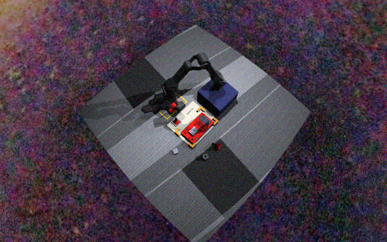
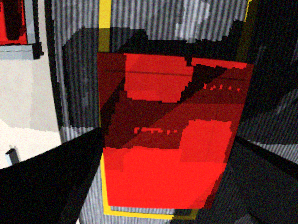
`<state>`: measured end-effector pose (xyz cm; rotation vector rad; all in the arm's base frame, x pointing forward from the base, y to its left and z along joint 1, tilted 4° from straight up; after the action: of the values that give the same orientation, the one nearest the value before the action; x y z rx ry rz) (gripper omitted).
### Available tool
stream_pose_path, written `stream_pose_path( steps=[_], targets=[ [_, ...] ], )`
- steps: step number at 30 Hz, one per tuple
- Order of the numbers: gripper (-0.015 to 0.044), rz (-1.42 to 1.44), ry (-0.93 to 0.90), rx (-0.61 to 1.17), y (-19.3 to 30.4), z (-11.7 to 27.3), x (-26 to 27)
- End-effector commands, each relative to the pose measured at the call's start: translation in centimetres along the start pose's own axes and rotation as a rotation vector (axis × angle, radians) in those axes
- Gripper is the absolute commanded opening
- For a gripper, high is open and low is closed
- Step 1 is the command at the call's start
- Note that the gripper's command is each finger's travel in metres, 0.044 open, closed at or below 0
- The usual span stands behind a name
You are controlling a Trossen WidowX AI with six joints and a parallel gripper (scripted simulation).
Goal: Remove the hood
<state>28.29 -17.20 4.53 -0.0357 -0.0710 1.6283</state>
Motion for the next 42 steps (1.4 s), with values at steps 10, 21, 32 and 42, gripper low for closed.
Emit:
stream_pose_path(
  steps=[10, 21, 32, 42],
  targets=[
    [0.044, 0.0, -0.006, -0.004, 0.0, 6.8, -0.2],
    [0.044, 0.0, -0.007, -0.004, 0.0, 7.3, -0.2],
    [0.044, 0.0, -0.007, -0.004, 0.0, 7.3, -0.2],
    [0.044, 0.0, -0.007, -0.004, 0.0, 7.3, -0.2]
  ],
)
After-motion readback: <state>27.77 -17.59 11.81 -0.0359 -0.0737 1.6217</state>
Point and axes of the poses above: the point midway between the two fingers, 35 mm back from their tips, its own z axis back along the fingers, its own x axis across the jaws, y = z × x, the point moved 8 cm from there along z, back along the fingers, and after that the axes turned 8 degrees about z, right-handed, at the moved point
